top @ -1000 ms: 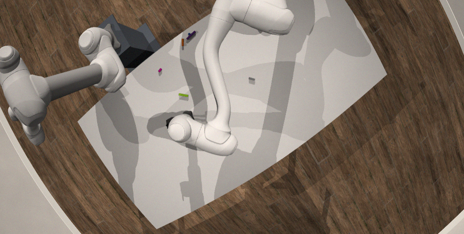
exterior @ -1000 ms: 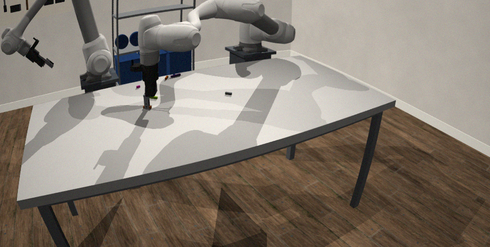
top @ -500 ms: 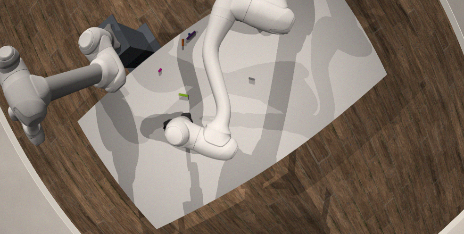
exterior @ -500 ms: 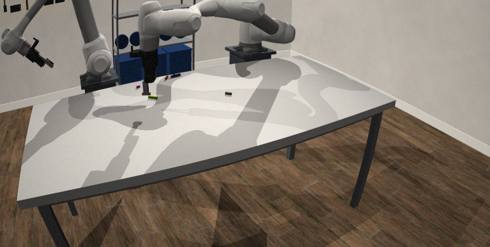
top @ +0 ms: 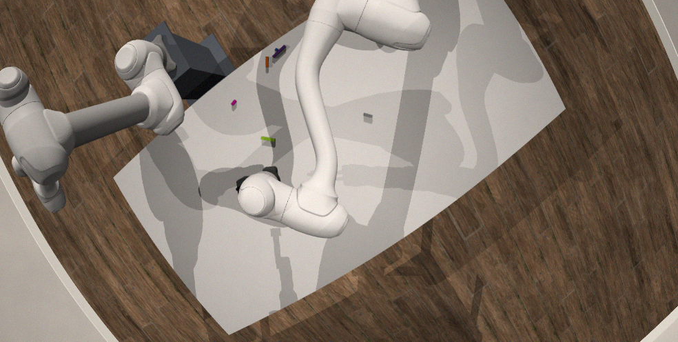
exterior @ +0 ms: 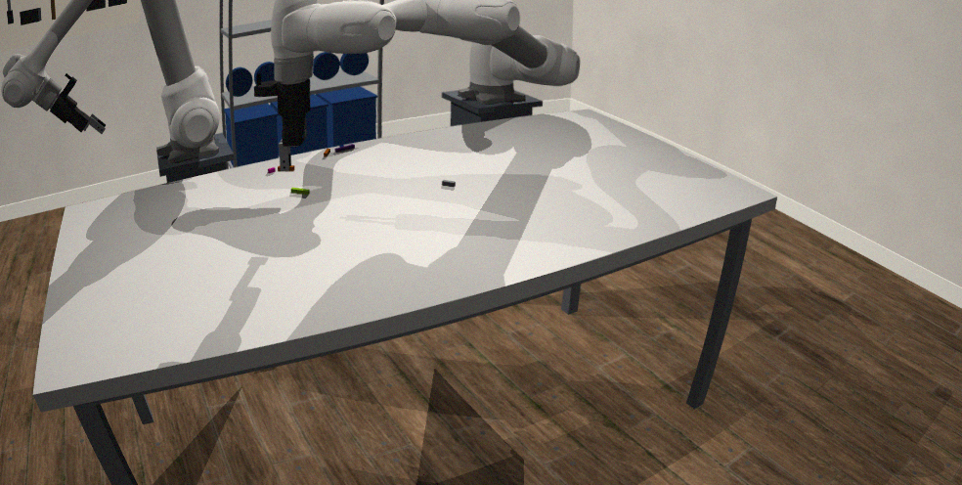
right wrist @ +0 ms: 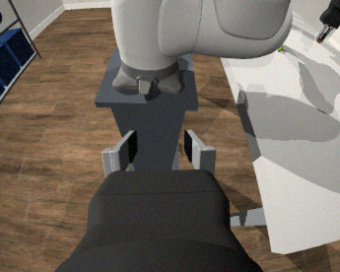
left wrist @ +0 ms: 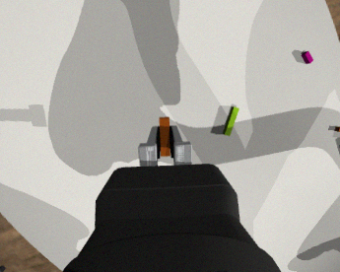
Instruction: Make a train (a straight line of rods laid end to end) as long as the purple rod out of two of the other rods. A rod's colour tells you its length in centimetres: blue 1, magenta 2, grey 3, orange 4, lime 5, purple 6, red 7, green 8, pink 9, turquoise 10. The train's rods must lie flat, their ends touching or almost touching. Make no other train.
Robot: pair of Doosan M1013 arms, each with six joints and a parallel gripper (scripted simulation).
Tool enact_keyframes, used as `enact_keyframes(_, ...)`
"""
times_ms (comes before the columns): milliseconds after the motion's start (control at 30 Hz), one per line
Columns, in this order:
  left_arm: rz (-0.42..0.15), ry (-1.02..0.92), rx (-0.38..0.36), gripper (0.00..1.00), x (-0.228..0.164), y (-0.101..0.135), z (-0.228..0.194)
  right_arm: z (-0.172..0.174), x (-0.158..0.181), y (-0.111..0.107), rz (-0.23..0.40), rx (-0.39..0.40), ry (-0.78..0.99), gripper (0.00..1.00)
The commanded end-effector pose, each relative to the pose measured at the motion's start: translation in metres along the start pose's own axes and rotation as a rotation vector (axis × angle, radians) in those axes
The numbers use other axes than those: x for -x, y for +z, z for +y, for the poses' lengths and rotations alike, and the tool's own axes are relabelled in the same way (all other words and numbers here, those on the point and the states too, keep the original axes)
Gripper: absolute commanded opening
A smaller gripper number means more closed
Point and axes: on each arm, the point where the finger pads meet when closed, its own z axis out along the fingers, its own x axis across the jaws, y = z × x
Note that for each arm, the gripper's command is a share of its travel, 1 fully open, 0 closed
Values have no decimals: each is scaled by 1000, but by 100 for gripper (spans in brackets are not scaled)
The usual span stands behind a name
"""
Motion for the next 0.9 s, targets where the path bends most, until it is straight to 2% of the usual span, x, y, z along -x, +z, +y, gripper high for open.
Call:
enact_keyframes(0,7,1,1,24,-1,4,0,-4,4,0,-7,-7,-4,100)
enact_keyframes(167,1,-57,-2,24,-14,-1,-20,-4,4,0,-7,-7,-4,100)
enact_keyframes(233,1,-144,-2,24,-37,-3,-43,-4,4,0,-7,-7,-4,100)
enact_keyframes(467,0,-293,-1,24,-80,-6,-79,-4,4,0,-7,-7,-4,100)
enact_keyframes(667,0,-429,-1,24,-124,-7,-104,-4,4,0,-7,-7,-4,100)
enact_keyframes(733,0,-429,-1,24,-124,-7,-104,-4,4,0,-7,-7,-4,100)
enact_keyframes(767,-1,-489,0,24,-145,-7,-114,-4,4,0,-7,-7,-4,100)
enact_keyframes(867,-1,-548,0,24,-166,-6,-122,-4,4,0,-7,-7,-4,100)
